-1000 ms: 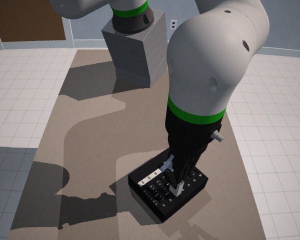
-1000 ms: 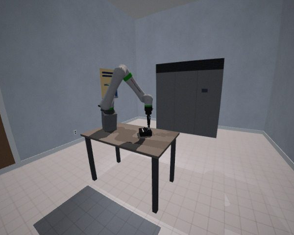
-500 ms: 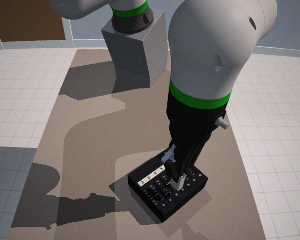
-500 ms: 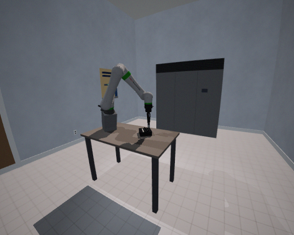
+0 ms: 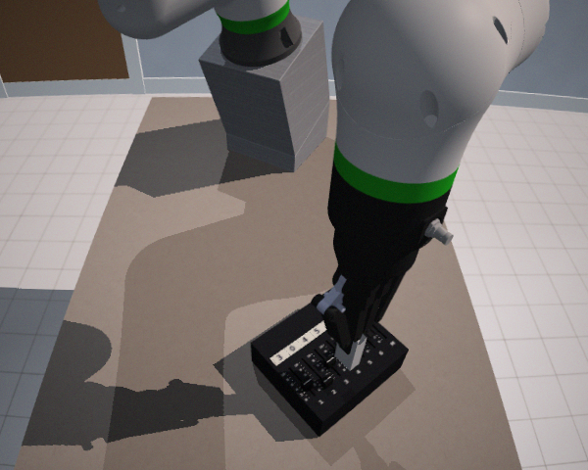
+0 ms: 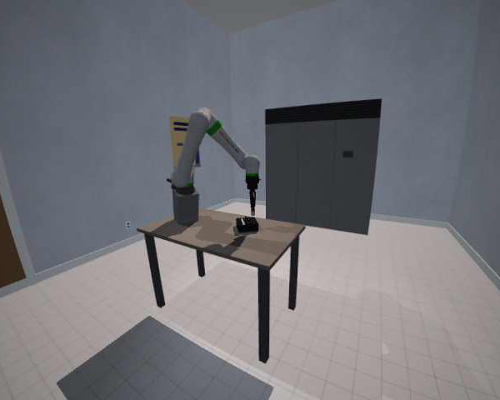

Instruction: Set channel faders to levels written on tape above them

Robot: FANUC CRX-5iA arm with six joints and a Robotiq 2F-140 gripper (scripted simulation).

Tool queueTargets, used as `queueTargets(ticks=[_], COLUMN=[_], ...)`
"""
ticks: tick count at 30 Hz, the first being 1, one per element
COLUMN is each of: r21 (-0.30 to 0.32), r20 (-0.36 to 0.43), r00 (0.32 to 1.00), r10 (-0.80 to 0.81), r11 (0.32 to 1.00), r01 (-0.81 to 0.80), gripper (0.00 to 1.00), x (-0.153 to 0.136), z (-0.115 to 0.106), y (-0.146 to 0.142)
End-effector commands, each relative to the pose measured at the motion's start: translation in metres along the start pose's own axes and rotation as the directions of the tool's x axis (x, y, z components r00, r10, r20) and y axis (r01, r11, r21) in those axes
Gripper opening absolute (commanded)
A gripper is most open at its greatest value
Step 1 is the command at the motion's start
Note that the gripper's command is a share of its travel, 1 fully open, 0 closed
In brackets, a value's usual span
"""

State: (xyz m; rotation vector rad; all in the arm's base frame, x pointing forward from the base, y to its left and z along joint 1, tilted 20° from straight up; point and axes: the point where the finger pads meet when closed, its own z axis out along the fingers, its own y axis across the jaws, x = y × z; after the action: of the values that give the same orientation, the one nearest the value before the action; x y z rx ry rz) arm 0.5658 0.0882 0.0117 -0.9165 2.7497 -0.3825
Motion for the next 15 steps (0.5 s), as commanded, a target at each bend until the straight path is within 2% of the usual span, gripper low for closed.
queueTargets(ticks=[1,9,15], r21=[0.0,0.0,0.0], r20=[0.0,0.0,0.0], r00=[1.0,1.0,0.978], r10=[0.0,-0.024,-0.209], r11=[1.0,1.0,0.978], r01=[0.0,0.024,0.209], gripper=[0.0,0.0,0.0], x=[-0.0002,0.0001,0.0027], z=[-0.0002,-0.0001,0.0001], y=[0.0,0.0005,0.0047])
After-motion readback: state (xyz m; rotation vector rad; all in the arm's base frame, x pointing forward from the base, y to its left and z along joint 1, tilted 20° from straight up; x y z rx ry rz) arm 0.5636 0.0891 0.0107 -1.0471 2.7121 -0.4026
